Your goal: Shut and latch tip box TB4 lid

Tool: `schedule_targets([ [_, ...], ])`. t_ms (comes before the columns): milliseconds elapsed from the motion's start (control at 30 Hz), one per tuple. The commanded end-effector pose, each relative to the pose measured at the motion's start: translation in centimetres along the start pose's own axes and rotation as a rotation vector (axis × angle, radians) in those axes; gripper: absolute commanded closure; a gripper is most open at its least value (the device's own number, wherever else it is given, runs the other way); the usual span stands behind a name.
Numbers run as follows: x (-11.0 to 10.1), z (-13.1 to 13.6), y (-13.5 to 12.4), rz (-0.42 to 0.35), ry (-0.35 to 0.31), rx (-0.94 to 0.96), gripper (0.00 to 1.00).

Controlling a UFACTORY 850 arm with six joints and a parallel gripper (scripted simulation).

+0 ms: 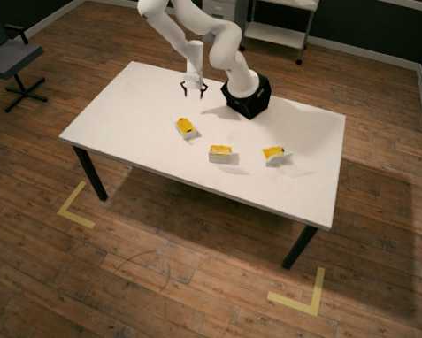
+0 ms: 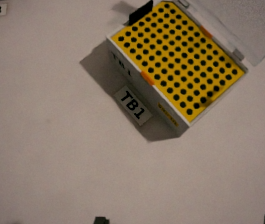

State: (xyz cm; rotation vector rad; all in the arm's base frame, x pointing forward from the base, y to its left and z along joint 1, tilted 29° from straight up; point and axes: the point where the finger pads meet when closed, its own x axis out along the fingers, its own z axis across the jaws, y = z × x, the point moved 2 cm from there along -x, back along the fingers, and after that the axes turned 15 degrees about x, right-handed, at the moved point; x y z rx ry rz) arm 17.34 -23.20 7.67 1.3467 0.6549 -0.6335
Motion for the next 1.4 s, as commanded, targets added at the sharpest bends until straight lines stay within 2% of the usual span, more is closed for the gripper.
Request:
schedule_targets([
  [0,2.3,0.2,-0.5,0.003,-0.007,-0.001,0.0],
  [233,5.7,0.5,-1.4,0.003,-0.007,-0.001,0.0],
  [300,5.7,0.5,-1.4,0.003,-0.007,-0.001,0.0],
  [500,8.6,0.7,-2.1,0.003,-0.007,-0.001,0.0],
  [1367,8.6,0.7,-2.1,0.003,-0.007,-0.001,0.0],
])
